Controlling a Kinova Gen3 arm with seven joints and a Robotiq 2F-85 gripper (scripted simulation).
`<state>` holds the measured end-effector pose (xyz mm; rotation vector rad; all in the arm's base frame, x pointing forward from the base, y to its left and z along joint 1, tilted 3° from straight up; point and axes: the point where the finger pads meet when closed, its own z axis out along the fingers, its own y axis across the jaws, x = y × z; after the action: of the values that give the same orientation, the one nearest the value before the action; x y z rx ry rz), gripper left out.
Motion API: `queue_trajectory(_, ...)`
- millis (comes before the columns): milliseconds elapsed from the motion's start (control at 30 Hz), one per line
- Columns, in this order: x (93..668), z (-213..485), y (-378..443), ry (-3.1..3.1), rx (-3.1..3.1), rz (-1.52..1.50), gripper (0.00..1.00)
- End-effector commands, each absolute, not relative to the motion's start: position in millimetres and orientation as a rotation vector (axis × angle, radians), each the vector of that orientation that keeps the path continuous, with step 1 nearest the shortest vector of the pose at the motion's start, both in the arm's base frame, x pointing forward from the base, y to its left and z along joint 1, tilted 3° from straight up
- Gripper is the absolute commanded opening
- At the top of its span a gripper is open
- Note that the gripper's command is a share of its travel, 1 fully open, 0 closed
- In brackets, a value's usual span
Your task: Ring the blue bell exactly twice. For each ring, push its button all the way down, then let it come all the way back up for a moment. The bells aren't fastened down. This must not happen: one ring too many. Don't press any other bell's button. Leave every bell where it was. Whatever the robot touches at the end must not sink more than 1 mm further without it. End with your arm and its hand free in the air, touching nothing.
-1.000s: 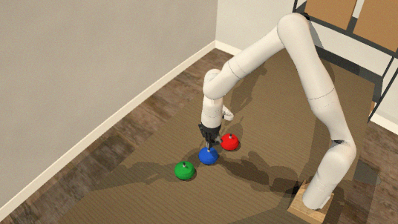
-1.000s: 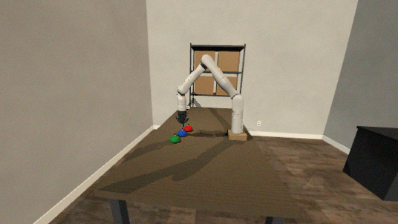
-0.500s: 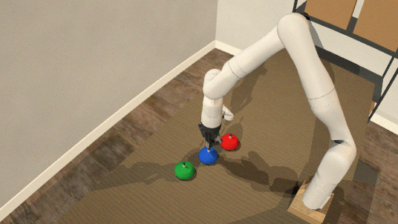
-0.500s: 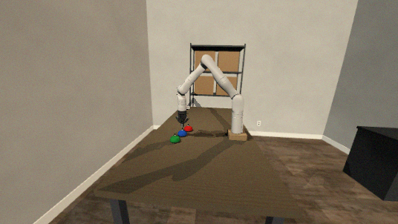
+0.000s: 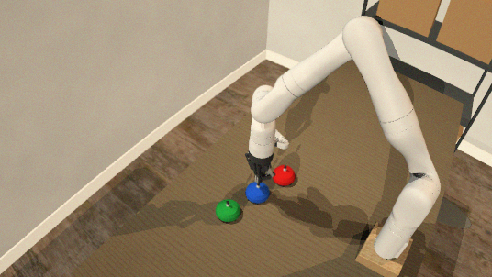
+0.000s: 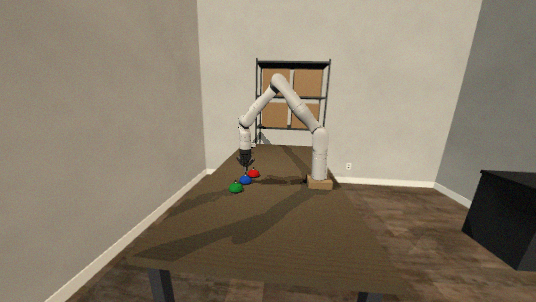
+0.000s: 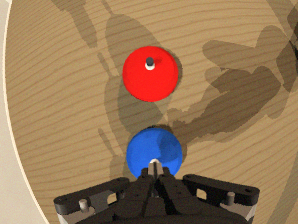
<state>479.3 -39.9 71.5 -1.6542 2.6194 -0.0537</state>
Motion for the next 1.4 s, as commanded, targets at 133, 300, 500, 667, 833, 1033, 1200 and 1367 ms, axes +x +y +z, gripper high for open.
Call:
queue_trajectory(133, 480.4, 72.4, -39.9, 2.615, -1.659, -0.053, 0.0)
queue_trajectory(300, 480.4, 72.4, -39.9, 2.615, -1.659, -0.053, 0.0)
queue_trajectory(500, 480.4, 72.4, -39.9, 2.615, -1.659, -0.053, 0.0)
queue_trajectory(667, 480.4, 72.4, -39.9, 2.615, -1.659, -0.053, 0.0)
queue_trajectory(833, 480.4, 72.4, -39.9, 2.615, -1.659, -0.053, 0.0)
queue_trajectory(1033, 482.3, 69.2, -40.3, 2.612, -1.655, -0.059, 0.0)
queue_trajectory(1200, 481.4, 65.1, -40.0, 2.617, -1.651, -0.059, 0.0)
queue_trajectory(1367, 480.7, 61.1, -39.2, 2.617, -1.653, -0.055, 0.0)
